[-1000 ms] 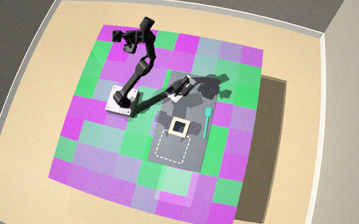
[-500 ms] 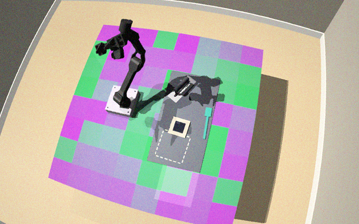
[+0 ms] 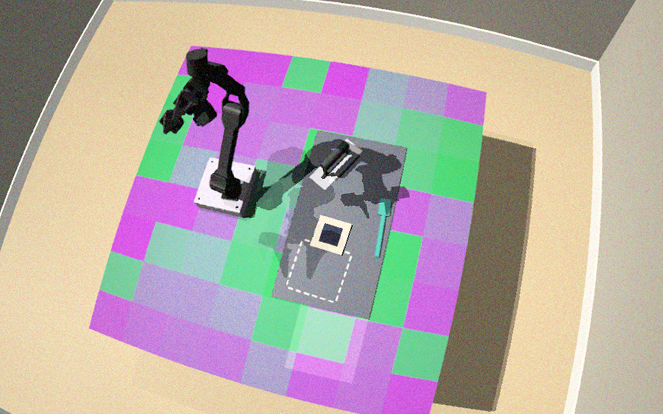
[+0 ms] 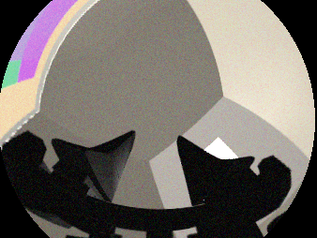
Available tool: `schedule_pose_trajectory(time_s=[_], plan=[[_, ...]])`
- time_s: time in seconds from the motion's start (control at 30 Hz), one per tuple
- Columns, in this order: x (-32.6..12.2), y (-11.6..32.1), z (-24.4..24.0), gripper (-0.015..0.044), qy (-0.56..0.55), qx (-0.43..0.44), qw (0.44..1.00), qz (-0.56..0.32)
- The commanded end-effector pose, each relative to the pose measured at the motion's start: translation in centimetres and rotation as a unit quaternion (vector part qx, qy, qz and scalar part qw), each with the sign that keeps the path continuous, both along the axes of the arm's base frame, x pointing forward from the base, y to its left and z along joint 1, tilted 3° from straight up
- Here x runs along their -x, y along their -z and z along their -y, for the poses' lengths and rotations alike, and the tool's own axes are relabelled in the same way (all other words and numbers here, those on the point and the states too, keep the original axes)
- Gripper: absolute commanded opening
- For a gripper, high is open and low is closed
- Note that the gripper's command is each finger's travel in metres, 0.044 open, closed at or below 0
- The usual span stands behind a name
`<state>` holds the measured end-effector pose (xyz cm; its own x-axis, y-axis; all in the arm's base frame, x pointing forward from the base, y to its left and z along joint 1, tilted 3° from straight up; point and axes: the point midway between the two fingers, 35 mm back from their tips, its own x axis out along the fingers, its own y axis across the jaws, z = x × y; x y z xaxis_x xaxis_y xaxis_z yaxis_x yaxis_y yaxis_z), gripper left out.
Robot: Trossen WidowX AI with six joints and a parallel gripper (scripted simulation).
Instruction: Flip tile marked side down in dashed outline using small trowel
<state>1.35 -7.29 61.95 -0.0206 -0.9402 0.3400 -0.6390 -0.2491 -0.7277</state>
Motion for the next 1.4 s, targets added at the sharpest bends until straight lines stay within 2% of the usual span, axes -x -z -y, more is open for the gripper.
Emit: schedule_pose_trajectory(time_s=[0.0, 0.33, 0.6, 1.07, 1.37], plan=[[0.0, 0.9, 2.7, 0.027, -0.047, -0.036, 0.997, 0.039], [-2.2, 3.6, 8.4, 0.027, -0.157, -0.13, 0.972, 0.118], [-6.1, 6.1, 11.9, 0.027, -0.246, -0.213, 0.933, 0.155], [-14.5, 11.8, 14.8, 0.027, -0.341, -0.367, 0.84, 0.208], [-19.8, 15.2, 14.6, 0.027, -0.375, -0.451, 0.777, 0.23]])
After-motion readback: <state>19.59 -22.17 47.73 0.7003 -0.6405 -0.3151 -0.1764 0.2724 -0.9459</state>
